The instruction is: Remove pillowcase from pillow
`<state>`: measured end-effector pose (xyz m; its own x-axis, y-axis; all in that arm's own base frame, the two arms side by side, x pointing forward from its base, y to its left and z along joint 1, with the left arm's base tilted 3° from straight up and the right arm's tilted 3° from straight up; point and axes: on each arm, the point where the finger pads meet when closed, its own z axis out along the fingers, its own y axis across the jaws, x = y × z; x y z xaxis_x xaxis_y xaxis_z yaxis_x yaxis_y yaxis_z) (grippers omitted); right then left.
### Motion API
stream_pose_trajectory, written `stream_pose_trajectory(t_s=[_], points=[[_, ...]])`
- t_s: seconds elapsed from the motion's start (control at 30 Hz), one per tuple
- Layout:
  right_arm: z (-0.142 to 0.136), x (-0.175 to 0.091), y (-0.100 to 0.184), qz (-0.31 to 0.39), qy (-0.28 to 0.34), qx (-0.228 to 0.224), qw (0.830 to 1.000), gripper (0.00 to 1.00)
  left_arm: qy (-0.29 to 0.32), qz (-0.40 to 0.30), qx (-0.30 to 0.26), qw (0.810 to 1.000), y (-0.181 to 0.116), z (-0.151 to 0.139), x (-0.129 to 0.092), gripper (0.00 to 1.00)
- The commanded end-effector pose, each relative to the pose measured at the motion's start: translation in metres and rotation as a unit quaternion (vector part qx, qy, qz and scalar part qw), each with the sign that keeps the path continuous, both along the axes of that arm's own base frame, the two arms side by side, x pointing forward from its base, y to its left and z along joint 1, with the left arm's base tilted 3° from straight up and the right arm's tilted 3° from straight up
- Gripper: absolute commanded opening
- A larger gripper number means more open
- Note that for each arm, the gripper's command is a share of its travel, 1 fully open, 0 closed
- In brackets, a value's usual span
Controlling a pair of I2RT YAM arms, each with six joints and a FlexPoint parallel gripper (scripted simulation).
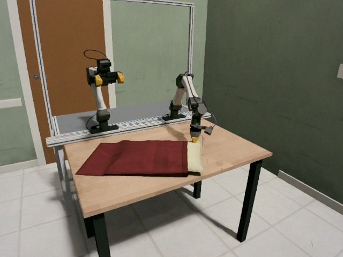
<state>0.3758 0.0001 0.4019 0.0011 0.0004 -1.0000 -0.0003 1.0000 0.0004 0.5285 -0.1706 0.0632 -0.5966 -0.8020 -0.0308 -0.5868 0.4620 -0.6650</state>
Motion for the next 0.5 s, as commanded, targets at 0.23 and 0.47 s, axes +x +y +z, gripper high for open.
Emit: stream_pose_trajectory(t_s=[0.23, 0.47], points=[[0.008, -0.003, 0.0, 0.003, -0.004, -0.004, 1.0, 1.0, -0.019, -0.002, -0.003, 1.0, -0.007, 0.035, 0.001, 0.0], [0.008, -0.003, 0.0, 0.003, -0.004, -0.004, 1.0, 1.0, -0.022, -0.001, -0.003, 1.0, -0.005, 0.042, 0.002, 0.0]])
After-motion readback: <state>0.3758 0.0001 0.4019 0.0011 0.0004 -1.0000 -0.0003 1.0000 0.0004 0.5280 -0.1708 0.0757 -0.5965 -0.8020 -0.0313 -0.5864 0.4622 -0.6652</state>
